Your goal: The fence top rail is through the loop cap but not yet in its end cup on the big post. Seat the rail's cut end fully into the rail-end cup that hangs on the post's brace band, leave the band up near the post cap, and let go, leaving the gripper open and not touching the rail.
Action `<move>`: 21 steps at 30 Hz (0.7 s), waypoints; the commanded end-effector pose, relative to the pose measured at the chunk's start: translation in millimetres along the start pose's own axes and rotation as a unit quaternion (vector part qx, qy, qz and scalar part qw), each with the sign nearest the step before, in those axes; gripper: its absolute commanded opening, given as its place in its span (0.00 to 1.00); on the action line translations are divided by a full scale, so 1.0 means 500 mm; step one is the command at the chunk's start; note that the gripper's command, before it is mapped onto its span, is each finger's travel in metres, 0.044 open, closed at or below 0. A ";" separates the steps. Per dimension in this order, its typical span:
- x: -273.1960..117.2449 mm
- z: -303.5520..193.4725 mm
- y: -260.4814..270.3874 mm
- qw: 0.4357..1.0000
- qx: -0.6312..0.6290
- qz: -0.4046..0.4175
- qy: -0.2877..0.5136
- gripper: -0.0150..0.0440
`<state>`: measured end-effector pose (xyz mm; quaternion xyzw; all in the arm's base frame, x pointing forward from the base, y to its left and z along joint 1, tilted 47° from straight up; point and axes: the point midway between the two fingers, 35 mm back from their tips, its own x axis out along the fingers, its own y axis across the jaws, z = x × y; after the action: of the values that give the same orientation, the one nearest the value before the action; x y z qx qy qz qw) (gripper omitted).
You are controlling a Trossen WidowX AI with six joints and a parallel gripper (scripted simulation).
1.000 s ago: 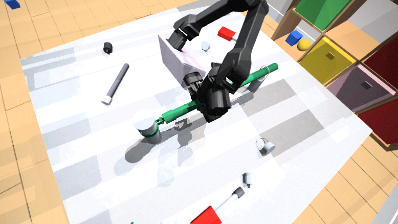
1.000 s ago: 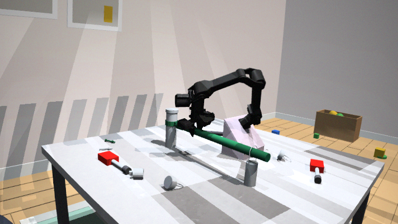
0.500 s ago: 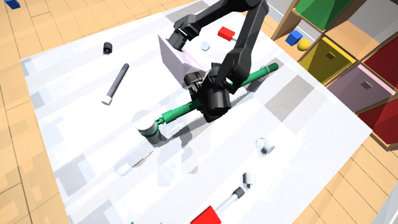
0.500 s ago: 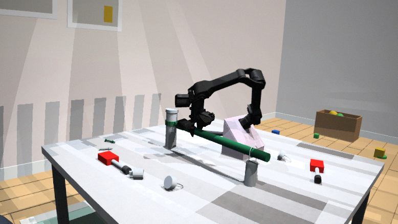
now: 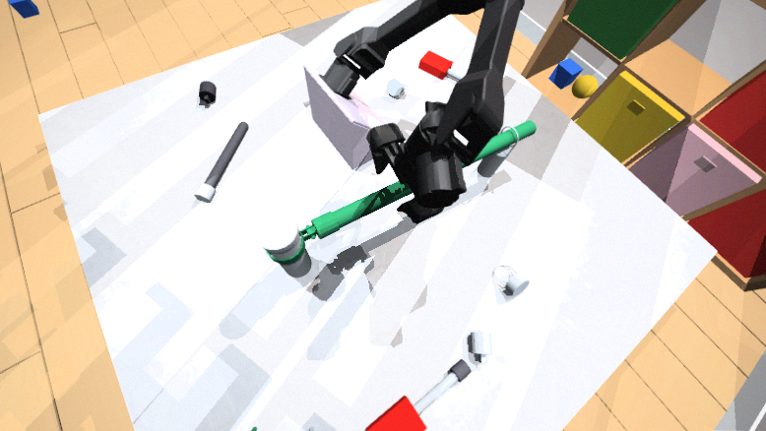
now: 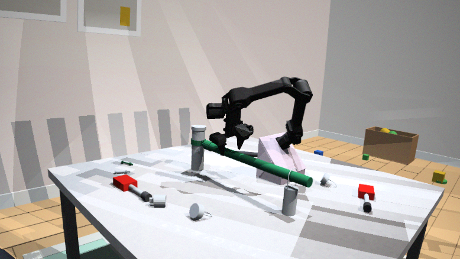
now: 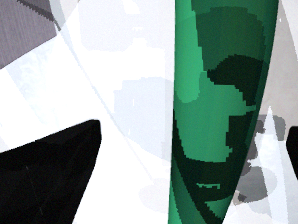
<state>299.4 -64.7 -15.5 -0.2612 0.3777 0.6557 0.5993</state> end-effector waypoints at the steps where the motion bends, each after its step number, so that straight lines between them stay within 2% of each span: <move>1: -0.035 0.020 0.000 1.000 -0.004 -0.007 0.004 1.00; 6: -0.029 0.015 0.000 1.000 -0.003 -0.005 0.003 1.00; 13: -0.123 0.018 0.010 1.000 -0.003 -0.005 0.003 1.00; 21: -0.123 0.018 0.010 1.000 -0.003 -0.005 0.003 1.00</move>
<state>303.7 -90.2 35.6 -0.2621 0.3766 0.6543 0.6011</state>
